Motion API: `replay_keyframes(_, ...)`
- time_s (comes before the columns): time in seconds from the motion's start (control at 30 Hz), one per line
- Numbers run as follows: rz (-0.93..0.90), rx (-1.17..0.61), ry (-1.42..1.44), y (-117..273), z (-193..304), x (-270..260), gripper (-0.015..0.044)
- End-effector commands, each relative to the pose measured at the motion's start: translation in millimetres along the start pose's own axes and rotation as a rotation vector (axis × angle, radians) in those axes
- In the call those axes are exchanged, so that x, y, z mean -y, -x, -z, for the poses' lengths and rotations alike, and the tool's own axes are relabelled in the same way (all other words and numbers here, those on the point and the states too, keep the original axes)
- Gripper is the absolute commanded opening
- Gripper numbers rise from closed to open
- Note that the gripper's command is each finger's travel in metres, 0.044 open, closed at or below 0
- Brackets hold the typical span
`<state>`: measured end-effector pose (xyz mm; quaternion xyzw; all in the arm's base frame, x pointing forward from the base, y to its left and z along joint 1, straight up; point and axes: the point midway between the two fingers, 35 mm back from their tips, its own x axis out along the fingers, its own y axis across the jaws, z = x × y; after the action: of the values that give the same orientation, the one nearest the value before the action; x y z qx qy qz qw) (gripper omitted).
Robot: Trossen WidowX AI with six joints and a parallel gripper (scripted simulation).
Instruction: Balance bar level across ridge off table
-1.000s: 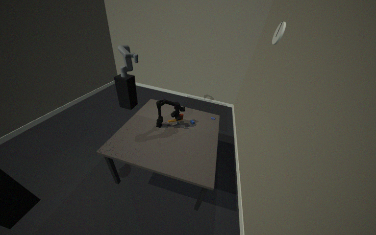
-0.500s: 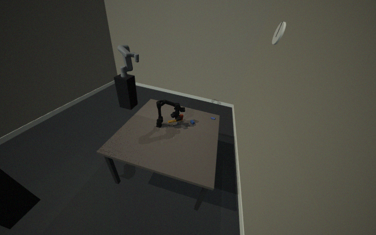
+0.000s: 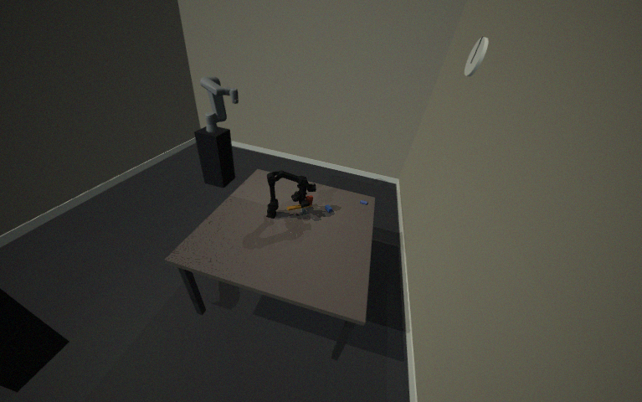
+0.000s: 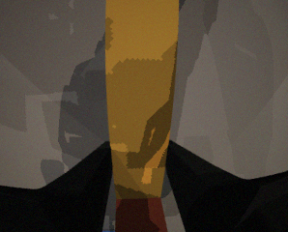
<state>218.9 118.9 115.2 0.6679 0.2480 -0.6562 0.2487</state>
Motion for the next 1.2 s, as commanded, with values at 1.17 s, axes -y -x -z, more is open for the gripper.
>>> replay_keyframes(1.17,0.003,-0.004,-0.005,-3.2,1.0,0.3,0.0000)
